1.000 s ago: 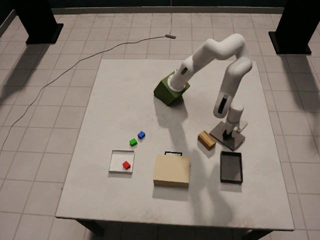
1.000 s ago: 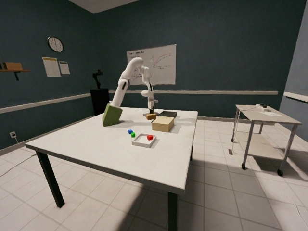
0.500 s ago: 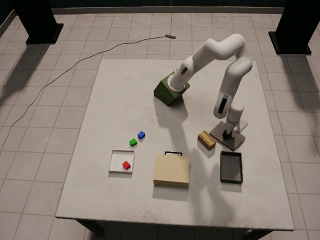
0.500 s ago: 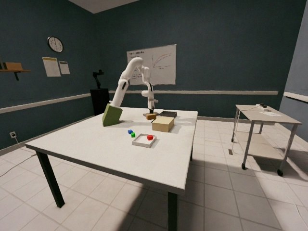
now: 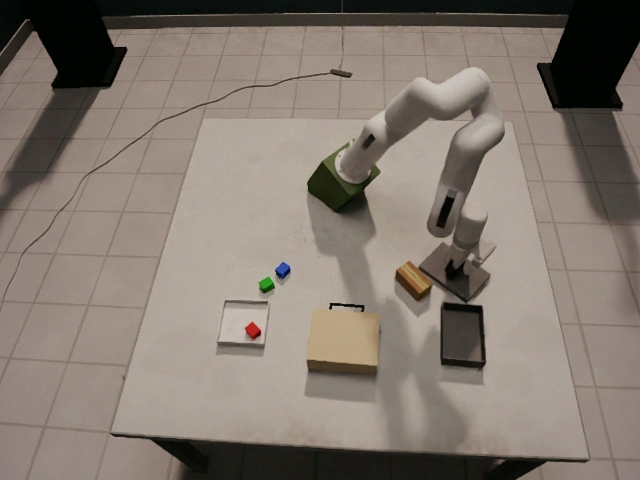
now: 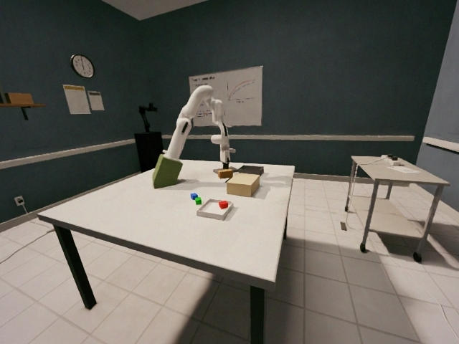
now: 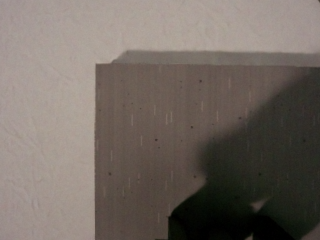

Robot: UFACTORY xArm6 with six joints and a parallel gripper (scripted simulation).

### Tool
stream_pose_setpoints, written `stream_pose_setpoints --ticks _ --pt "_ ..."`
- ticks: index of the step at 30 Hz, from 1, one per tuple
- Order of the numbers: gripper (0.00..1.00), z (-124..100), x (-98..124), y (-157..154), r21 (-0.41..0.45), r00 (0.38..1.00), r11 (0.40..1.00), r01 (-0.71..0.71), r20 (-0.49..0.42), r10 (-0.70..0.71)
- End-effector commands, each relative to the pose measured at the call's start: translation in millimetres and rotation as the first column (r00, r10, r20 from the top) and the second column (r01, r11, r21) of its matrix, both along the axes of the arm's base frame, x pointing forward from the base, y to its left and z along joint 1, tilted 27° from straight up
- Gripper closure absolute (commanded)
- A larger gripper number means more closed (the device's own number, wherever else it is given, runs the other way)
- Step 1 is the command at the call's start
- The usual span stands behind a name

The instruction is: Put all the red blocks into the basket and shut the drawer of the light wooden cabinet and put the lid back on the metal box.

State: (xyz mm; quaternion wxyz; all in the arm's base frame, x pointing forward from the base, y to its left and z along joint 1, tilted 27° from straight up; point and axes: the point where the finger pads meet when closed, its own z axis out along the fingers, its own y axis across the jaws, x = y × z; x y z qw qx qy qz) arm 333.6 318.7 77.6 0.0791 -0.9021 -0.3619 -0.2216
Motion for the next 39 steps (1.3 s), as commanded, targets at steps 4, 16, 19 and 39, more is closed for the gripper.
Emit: stream_pose_setpoints --ticks 4,16,19,39 --pt "0.56 1.1 0.5 0.6 0.002 1.0 1.0 0.0 0.002 0.0" --pt "0.56 1.1 0.5 0.6 0.002 1.0 1.0 0.0 0.002 0.0" --pt "0.56 1.1 0.5 0.6 0.002 1.0 1.0 0.0 0.002 0.0" --pt "1.0 1.1 0.5 0.6 0.002 1.0 1.0 0.0 0.002 0.0"
